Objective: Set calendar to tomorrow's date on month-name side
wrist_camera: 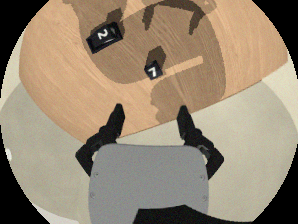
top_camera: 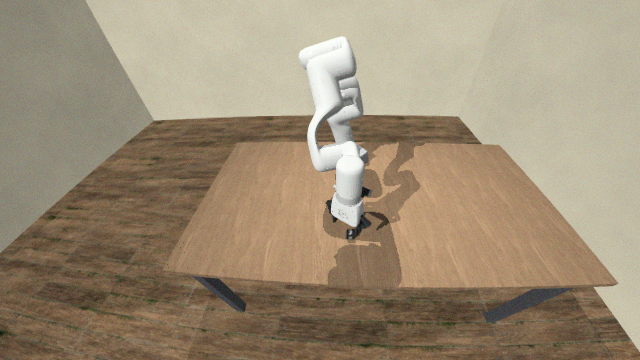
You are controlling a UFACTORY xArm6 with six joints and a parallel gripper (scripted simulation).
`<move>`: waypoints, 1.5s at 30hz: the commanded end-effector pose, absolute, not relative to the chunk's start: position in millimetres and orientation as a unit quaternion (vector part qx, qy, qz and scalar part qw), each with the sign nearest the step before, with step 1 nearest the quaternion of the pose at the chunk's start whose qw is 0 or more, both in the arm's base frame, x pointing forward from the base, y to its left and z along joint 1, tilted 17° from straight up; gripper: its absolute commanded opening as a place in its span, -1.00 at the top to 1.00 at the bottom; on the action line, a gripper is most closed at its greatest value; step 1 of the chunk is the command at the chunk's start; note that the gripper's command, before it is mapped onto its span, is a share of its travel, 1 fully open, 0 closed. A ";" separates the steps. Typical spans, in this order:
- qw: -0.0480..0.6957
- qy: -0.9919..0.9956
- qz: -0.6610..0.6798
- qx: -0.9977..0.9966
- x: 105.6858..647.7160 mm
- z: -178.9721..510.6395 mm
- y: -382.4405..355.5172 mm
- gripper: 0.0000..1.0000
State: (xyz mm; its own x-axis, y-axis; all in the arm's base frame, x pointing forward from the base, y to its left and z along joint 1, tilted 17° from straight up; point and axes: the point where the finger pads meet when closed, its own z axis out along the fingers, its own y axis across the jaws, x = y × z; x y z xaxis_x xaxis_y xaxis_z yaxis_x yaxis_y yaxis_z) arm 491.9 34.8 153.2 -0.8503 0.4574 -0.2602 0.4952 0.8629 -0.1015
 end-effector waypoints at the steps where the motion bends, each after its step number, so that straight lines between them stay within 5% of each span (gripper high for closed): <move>1: 0.123 0.942 -0.080 0.301 497.5 156.8 32.0 -1.00; 45: 0.146 0.543 0.015 0.827 549.6 181.0 -16.6 -1.00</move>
State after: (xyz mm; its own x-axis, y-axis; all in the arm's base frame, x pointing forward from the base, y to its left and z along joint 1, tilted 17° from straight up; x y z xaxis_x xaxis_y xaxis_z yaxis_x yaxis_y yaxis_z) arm 544.0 -12.3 176.9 0.2888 0.9443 -0.1578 0.9403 -0.2488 0.2320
